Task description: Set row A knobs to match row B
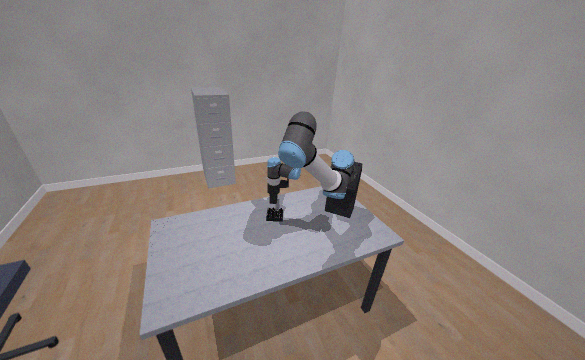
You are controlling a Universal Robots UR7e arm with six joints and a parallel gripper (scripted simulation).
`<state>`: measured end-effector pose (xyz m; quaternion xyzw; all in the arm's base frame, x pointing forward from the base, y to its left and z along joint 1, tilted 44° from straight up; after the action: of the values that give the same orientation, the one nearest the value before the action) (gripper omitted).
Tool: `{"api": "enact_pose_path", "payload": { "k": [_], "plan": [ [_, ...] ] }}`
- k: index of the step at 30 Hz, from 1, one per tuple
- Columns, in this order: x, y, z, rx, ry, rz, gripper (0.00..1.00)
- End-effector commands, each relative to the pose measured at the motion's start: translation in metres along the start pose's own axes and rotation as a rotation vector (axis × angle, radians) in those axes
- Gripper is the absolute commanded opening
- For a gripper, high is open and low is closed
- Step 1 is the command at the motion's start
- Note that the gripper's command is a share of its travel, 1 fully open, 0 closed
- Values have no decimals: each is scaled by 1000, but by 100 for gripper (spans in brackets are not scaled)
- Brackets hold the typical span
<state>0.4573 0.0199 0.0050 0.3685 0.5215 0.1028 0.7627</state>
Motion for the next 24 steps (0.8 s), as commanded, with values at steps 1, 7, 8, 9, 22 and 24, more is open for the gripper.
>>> {"api": "enact_pose_path", "payload": {
  "k": [1,7,8,9,22,24],
  "plan": [
    [-3,2,3,136,-7,-7,46],
    [-3,3,3,187,-6,-6,46],
    [-3,3,3,196,-6,-6,46],
    [-3,3,4,203,-6,-6,46],
    [-3,3,4,218,-6,-6,46],
    [-3,3,4,218,-6,-6,46]
  ]
}}
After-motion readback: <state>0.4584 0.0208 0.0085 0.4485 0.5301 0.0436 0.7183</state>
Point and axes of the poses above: the point where the finger pads meet when closed, its own x axis out along the fingers, its own y axis across the jaws, z = x × y, the point moved 2 cm from there along -x, back along the fingers, and after that the axes turned 8 degrees about x, right-handed, at the moved point
